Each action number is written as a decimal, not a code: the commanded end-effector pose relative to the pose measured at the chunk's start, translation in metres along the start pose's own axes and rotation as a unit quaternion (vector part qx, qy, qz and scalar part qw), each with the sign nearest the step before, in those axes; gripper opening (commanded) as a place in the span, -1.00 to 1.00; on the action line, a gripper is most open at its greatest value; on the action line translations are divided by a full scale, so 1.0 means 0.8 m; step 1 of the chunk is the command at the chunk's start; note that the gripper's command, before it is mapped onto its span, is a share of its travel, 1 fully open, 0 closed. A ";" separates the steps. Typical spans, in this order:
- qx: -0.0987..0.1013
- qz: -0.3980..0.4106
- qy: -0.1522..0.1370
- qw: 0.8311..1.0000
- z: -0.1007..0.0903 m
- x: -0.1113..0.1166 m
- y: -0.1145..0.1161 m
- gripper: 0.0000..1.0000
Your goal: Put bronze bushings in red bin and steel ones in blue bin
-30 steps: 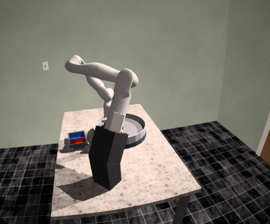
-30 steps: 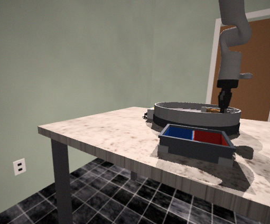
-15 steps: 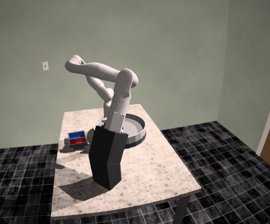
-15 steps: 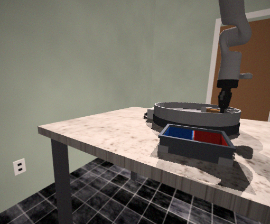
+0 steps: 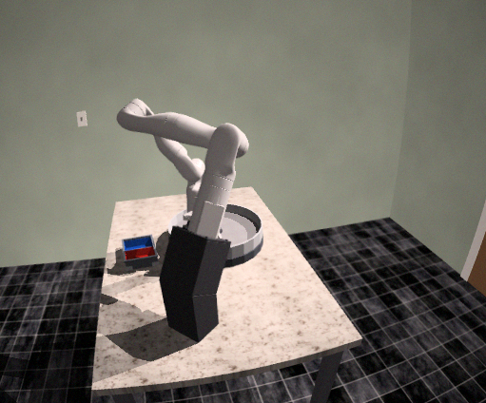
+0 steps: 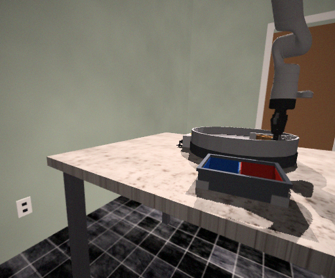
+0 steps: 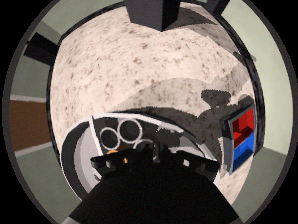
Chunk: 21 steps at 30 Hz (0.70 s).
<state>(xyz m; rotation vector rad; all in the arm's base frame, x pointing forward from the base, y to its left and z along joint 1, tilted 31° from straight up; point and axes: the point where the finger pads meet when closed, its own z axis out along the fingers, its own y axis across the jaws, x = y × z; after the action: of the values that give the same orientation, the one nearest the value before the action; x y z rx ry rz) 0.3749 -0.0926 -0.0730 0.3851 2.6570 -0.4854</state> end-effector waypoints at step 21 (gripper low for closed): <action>0.001 0.000 0.001 1.000 -0.007 0.000 0.000 -1.00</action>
<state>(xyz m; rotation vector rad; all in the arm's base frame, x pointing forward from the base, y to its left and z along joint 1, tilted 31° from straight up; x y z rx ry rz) 0.3736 -0.0911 -0.0695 0.3864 2.6582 -0.4894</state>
